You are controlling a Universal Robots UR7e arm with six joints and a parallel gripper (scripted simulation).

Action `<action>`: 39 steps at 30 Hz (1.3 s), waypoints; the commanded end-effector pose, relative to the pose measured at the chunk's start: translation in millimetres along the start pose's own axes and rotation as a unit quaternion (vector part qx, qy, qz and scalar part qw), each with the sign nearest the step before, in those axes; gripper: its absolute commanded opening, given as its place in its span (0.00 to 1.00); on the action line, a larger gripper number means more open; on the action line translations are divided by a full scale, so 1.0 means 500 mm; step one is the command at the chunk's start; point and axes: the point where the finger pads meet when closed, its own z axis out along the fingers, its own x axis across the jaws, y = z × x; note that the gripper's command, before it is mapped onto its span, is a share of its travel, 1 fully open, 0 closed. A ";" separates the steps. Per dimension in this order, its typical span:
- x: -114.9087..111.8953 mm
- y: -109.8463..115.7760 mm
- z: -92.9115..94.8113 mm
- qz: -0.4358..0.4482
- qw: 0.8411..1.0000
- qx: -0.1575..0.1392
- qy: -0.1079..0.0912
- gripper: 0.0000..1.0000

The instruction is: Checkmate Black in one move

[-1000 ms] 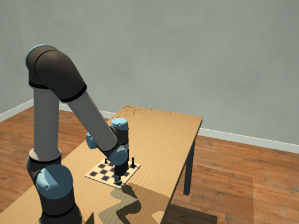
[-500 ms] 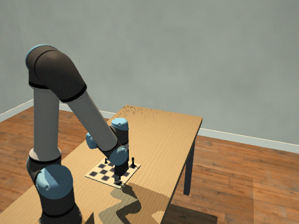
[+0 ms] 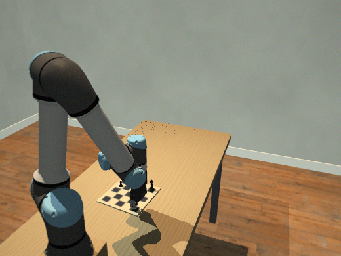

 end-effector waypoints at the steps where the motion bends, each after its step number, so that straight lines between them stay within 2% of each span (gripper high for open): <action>1: 0.001 0.000 0.001 0.000 1.000 0.000 0.001 0.00; 39: 0.001 0.000 0.008 0.000 1.000 0.000 0.001 0.00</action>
